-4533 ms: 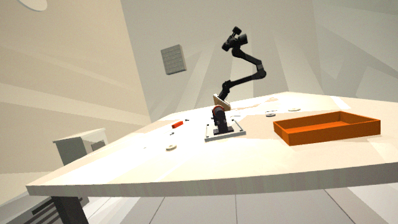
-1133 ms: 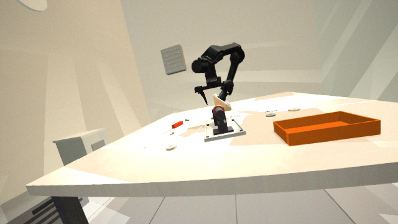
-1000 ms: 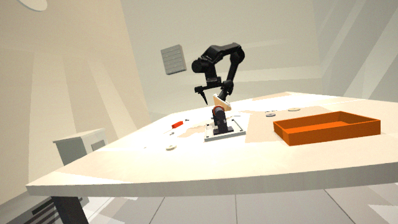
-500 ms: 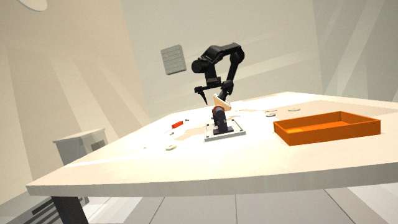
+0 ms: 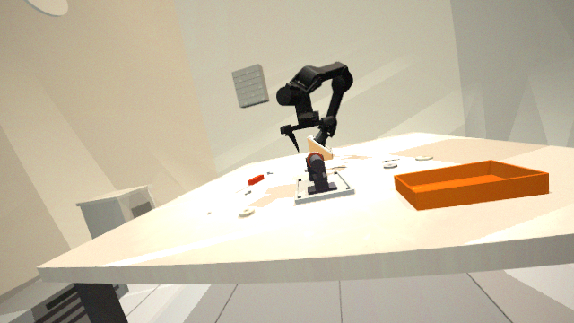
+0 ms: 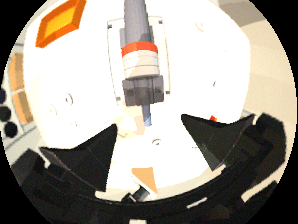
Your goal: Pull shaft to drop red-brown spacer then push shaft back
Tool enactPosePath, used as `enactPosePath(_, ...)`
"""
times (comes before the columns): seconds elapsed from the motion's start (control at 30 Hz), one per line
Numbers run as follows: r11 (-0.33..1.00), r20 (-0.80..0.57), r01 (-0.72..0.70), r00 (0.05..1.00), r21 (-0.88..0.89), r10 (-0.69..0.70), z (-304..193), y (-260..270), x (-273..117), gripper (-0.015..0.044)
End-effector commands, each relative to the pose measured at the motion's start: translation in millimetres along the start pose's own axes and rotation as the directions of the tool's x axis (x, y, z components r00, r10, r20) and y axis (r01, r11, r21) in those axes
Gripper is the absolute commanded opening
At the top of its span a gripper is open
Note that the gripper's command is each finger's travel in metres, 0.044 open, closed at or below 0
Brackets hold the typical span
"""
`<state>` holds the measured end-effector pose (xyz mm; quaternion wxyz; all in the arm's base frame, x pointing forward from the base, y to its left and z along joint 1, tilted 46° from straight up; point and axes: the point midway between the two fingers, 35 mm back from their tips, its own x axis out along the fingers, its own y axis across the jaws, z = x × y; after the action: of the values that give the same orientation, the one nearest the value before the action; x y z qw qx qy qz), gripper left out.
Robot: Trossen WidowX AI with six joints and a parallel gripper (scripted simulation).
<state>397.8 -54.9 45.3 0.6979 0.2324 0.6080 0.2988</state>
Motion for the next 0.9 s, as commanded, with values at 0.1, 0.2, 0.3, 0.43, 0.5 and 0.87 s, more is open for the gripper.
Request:
enactPosePath(0.1,1.0,-0.008,-0.01,1.0,0.006,0.01,-1,1,15,0.044)
enactPosePath(0.2,1.0,-0.008,-0.01,1.0,0.006,0.01,-1,2,20,0.044)
enactPosePath(0.3,1.0,-0.008,-0.011,1.0,0.006,0.011,-1,2,25,0.044)
enactPosePath(0.43,1.0,-0.008,-0.011,1.0,0.006,0.011,-1,2,32,0.044)
enactPosePath(0.5,1.0,-0.008,-0.011,1.0,0.006,0.011,-1,2,35,0.044)
enactPosePath(0.87,1.0,-0.008,-0.012,1.0,0.006,0.012,-2,3,44,0.044)
